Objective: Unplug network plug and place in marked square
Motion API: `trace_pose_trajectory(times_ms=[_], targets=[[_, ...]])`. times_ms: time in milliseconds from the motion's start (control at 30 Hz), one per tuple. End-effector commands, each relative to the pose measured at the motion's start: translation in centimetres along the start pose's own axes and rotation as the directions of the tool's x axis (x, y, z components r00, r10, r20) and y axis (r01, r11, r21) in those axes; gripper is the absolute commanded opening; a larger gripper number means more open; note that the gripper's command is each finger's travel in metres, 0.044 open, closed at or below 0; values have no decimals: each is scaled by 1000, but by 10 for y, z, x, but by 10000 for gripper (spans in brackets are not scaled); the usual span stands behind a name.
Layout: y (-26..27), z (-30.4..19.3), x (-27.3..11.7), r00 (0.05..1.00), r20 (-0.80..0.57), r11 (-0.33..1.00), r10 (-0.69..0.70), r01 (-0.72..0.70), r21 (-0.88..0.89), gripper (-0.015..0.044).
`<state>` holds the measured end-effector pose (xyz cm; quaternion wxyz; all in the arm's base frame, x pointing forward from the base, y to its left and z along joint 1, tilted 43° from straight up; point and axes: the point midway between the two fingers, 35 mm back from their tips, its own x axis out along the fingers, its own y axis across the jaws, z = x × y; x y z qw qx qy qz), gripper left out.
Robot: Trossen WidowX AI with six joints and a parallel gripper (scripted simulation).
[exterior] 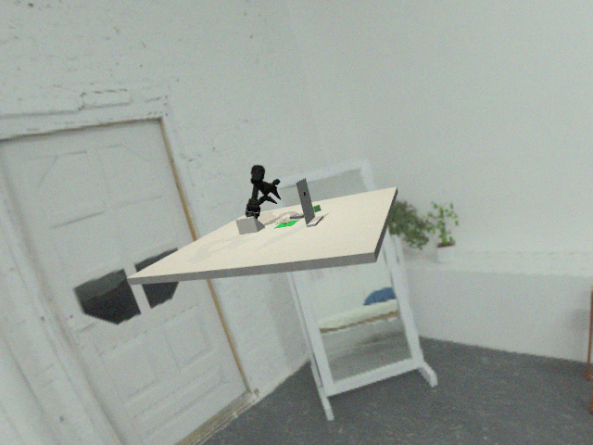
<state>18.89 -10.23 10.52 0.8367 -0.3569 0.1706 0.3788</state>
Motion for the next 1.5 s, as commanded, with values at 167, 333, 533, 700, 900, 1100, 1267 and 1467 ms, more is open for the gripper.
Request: trace_pose_trajectory(times_ms=[167, 333, 533, 700, 900, 1100, 1267, 1467], targets=[[-17, -1, -22, 1000, -9, 1000, 4, -4, -10, 156], [-25, -1, -33, 1000, -9, 1000, 4, -4, -11, 156], [-33, -1, -47, 1000, -9, 1000, 4, -4, -12, 156], [-40, 0, -59, 1000, -8, 1000, 3, -3, -13, 156], [-46, 1, -69, 1000, -6, 1000, 3, -3, -15, 156], [-46, 1, -69, 1000, -6, 1000, 3, -3, -15, 314], [-46, 1, -69, 1000, -6, 1000, 3, -3, -15, 440], [-46, 1, -69, 1000, -6, 1000, 3, -3, -15, 440]])
